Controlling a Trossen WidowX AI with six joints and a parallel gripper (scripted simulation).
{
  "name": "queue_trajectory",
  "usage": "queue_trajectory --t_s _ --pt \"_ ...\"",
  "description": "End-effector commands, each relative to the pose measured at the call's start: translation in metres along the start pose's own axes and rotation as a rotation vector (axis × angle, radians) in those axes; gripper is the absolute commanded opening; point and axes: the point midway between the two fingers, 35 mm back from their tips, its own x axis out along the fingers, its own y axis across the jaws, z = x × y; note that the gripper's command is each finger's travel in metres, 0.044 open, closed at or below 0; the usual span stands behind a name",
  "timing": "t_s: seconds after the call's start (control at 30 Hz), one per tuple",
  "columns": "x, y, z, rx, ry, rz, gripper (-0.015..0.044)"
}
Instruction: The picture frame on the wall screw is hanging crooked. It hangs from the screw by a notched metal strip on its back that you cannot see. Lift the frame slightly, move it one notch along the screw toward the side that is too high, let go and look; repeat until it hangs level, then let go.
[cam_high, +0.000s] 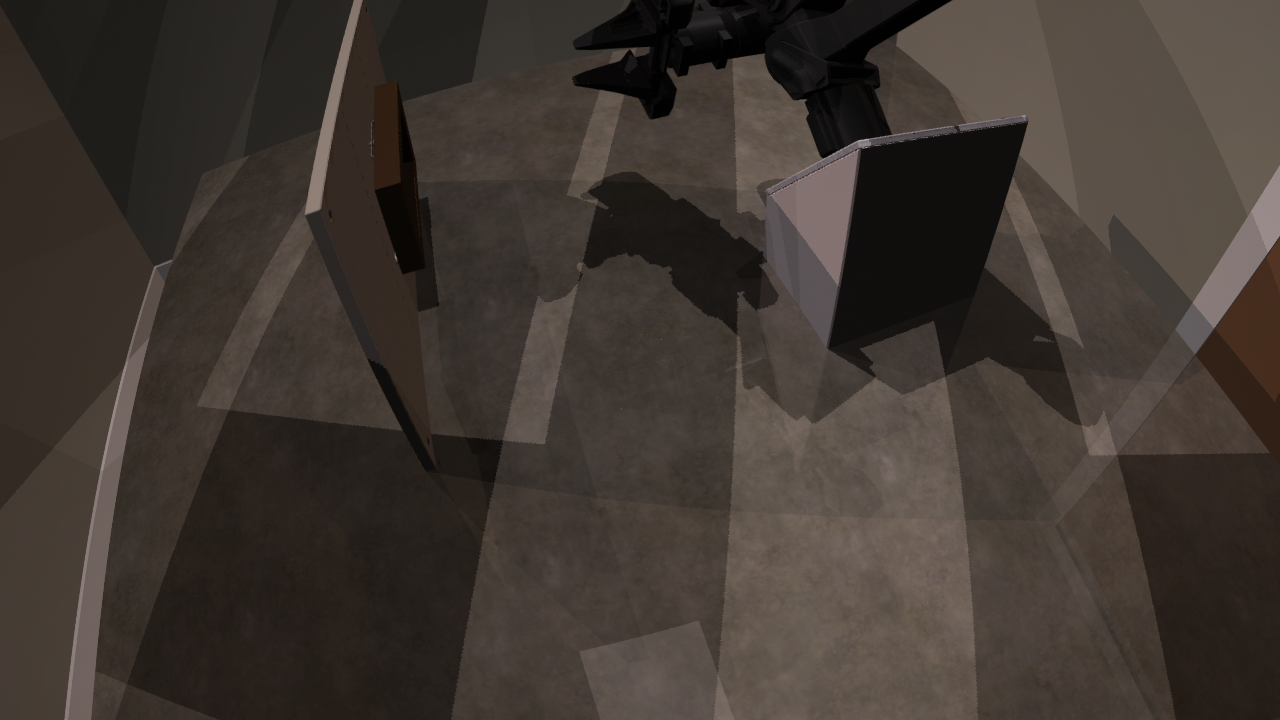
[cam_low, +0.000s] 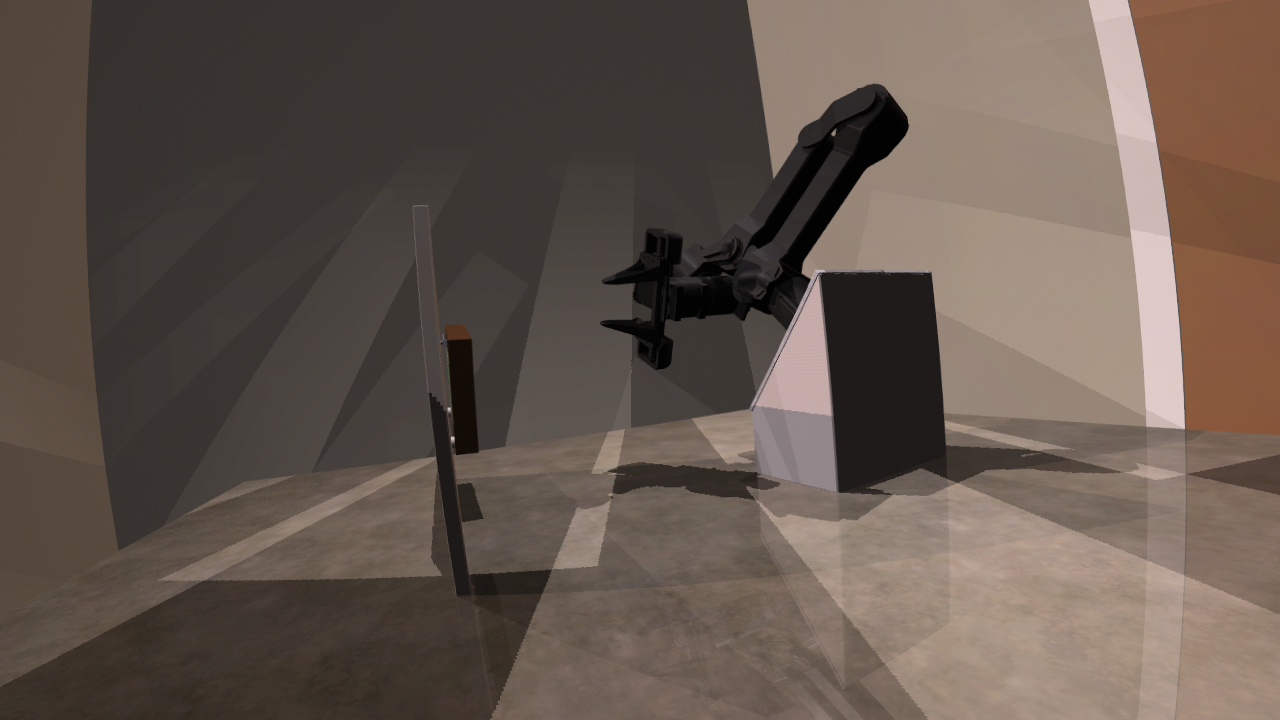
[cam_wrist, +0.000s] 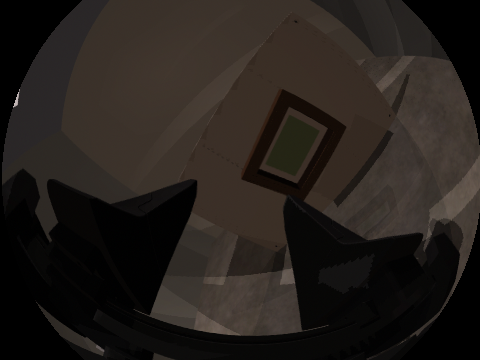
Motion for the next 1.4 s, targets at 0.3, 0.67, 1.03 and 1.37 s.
queue_trajectory --t_s 0.3,0.67,1.03,1.37 --pt "0.052 0.015 0.018 0.172 -0.075 -0.013 0.0260" --pt "0.061 0.024 0.020 0.217 -0.101 -0.008 0.0260" --pt "0.083 0.013 0.028 0.217 -0.102 -0.008 0.0260" --pt "0.121 -0.013 0.021 0.216 -0.103 -0.007 0.0260"
